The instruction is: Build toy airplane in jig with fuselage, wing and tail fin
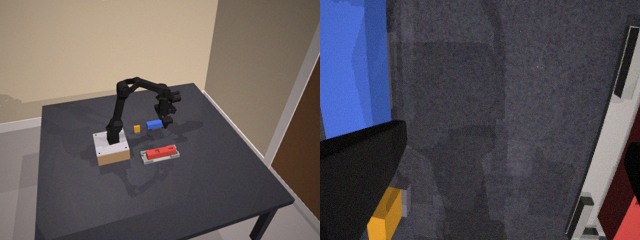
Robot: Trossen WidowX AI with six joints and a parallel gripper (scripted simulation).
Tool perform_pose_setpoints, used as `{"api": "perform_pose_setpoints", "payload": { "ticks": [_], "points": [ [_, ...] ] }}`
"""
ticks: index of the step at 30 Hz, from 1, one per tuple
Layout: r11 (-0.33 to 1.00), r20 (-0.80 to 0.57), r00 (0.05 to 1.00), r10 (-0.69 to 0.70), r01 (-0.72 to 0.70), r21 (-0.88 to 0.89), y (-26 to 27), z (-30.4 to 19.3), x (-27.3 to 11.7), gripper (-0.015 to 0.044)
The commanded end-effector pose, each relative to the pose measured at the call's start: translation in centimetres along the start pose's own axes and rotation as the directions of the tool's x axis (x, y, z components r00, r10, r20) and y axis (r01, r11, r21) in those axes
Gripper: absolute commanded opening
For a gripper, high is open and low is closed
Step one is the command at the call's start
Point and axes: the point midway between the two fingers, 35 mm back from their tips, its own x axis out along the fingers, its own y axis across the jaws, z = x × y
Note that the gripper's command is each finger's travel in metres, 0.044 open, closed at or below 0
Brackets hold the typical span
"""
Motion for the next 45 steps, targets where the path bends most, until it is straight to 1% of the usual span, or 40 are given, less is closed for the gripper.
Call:
{"api": "perform_pose_setpoints", "payload": {
  "ticks": [1,4,7,13,16,18,22,26,31,45],
  "points": [
    [1.0,0.019,1.0,-0.005,0.005,0.001,6.3,0.4,0.0,0.044],
    [1.0,0.004,1.0,0.01,-0.01,0.006,10.3,-0.1,0.1,0.044],
    [1.0,-0.005,1.0,0.016,-0.016,0.008,12.4,-0.6,0.1,0.044],
    [1.0,-0.005,1.0,0.016,-0.016,0.008,12.4,-0.6,0.4,0.044],
    [1.0,-0.005,1.0,0.016,-0.016,0.008,12.4,-0.6,3.5,0.044],
    [1.0,-0.005,1.0,0.016,-0.015,0.008,12.4,-0.7,4.4,0.044],
    [1.0,-0.005,1.0,0.016,-0.015,0.008,12.4,-0.7,4.4,0.044],
    [1.0,-0.005,1.0,0.015,-0.015,0.008,12.4,-0.7,5.9,0.044],
    [1.0,-0.005,1.0,0.015,-0.015,0.008,12.4,-0.7,6.1,0.044],
    [1.0,-0.005,1.0,0.015,-0.015,0.008,12.5,-0.6,8.3,0.044]
  ]
}}
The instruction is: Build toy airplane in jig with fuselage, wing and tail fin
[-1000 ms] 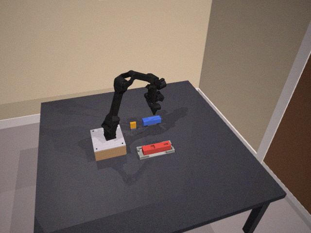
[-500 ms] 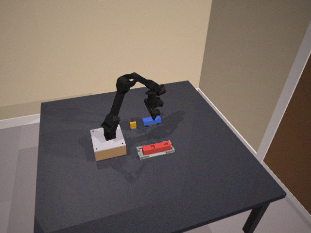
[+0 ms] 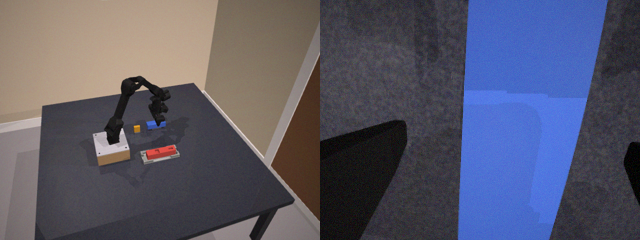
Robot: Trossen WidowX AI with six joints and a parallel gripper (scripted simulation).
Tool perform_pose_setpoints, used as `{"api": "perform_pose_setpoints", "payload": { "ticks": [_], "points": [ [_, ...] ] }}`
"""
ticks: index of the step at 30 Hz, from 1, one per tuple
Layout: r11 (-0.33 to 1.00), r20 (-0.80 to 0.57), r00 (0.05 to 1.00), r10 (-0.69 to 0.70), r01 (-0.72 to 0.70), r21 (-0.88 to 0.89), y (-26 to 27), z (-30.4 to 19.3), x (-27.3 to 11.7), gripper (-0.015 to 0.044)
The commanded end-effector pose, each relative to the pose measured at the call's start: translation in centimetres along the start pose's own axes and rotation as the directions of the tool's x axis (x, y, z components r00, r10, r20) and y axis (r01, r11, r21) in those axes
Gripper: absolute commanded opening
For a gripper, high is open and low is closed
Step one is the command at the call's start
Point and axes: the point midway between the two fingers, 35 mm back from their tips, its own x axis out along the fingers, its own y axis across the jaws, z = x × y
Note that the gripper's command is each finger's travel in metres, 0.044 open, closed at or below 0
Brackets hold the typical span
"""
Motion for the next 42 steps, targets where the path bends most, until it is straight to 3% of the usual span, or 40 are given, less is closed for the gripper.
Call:
{"api": "perform_pose_setpoints", "payload": {
  "ticks": [1,13,23,30,35,42],
  "points": [
    [1.0,-0.005,1.0,0.002,-0.002,0.0,0.0,-0.2,0.9,0.044],
    [1.0,-0.005,1.0,0.002,-0.002,0.0,0.0,-0.3,2.5,0.044],
    [1.0,-0.005,1.0,0.002,-0.002,0.0,0.0,-0.3,2.5,0.0177],
    [1.0,-0.005,1.0,0.002,-0.002,0.0,0.0,-0.3,2.5,0.0131],
    [1.0,-0.006,1.0,0.0,0.0,0.002,0.0,-0.2,2.2,0.0],
    [1.0,-0.009,1.0,-0.005,0.005,0.007,0.0,0.1,0.4,0.0]
  ]
}}
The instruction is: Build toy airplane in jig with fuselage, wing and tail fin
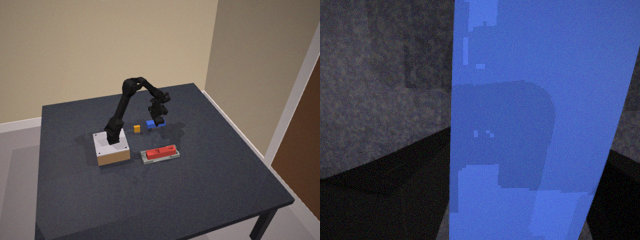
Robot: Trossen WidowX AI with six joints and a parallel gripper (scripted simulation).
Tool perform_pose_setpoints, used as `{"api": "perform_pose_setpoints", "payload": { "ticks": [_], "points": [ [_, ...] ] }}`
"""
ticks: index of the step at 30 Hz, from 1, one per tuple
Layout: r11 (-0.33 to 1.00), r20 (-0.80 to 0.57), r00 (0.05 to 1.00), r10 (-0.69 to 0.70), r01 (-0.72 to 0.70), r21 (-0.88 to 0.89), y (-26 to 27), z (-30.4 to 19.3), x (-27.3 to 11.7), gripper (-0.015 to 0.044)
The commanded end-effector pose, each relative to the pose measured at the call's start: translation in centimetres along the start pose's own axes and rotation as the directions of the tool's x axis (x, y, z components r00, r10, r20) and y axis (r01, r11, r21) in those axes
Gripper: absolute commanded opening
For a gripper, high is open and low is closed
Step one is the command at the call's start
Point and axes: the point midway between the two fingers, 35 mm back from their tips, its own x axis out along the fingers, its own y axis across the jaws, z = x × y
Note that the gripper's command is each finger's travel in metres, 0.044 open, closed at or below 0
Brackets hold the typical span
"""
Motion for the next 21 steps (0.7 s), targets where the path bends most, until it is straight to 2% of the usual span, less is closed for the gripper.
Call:
{"api": "perform_pose_setpoints", "payload": {
  "ticks": [1,21],
  "points": [
    [1.0,0.011,1.0,0.003,-0.003,0.005,0.2,0.4,-1.6,0.0],
    [1.0,0.014,1.0,0.008,-0.008,0.001,0.2,0.6,-7.9,0.0]
  ]
}}
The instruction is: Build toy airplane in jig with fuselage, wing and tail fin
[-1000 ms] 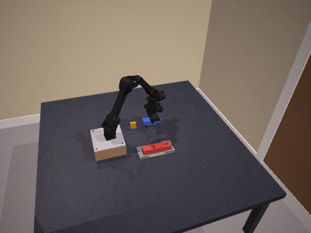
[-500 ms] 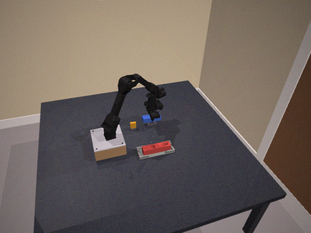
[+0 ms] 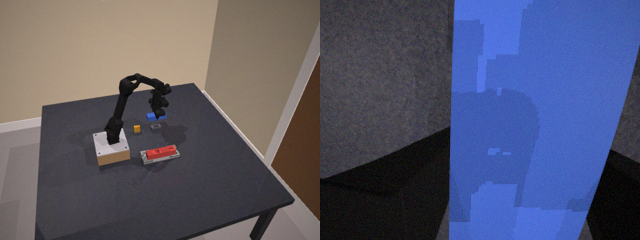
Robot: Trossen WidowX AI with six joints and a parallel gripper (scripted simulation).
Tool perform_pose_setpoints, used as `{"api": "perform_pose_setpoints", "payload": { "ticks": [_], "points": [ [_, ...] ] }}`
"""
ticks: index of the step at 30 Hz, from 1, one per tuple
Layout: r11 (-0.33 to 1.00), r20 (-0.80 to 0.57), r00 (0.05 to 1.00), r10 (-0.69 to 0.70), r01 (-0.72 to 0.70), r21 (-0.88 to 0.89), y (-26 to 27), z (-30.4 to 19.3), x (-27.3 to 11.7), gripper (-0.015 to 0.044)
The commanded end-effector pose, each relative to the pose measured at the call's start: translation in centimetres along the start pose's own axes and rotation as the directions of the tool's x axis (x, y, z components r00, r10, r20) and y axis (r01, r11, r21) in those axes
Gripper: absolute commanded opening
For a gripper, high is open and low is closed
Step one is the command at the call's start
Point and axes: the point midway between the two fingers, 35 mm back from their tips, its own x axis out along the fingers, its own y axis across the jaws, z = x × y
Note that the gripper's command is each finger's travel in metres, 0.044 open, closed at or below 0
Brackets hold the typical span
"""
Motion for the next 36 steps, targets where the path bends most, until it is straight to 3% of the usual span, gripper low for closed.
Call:
{"api": "perform_pose_setpoints", "payload": {
  "ticks": [1,18,36],
  "points": [
    [1.0,0.013,1.0,0.008,-0.008,0.004,0.1,0.2,-1.9,0.0],
    [1.0,0.014,1.0,0.011,-0.01,-0.01,-0.4,-0.3,-5.6,0.0],
    [0.956,0.015,1.0,0.007,-0.003,-0.293,-6.2,0.3,-4.7,0.0]
  ]
}}
